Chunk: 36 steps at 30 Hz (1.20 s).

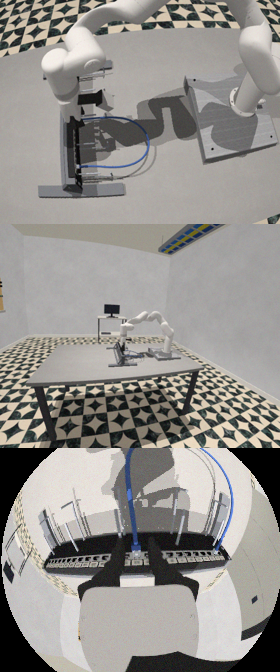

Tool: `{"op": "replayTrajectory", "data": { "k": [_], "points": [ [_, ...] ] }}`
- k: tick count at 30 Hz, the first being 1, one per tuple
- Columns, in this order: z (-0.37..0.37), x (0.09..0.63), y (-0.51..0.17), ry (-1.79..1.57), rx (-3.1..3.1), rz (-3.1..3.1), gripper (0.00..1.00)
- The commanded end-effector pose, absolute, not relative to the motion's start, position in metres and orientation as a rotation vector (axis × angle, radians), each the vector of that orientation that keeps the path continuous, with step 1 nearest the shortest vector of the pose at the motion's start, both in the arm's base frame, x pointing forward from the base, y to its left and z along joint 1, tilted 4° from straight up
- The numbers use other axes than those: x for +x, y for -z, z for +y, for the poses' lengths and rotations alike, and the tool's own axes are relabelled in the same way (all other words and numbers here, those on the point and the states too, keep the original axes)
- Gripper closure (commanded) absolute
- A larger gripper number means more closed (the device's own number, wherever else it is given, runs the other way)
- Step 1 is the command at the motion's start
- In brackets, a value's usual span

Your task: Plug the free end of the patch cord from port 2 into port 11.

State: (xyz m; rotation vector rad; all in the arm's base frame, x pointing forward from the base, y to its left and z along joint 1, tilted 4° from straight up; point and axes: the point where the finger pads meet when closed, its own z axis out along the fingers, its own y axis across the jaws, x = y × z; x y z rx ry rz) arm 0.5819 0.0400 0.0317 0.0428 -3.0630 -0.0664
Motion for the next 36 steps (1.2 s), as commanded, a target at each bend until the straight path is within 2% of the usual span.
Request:
{"op": "replayTrajectory", "data": {
  "k": [1,36],
  "points": [
    [0.040,0.584,-0.035,0.067,0.043,-3.068,0.62],
    [0.037,0.588,-0.110,0.067,0.043,-3.068,0.62]
  ]
}}
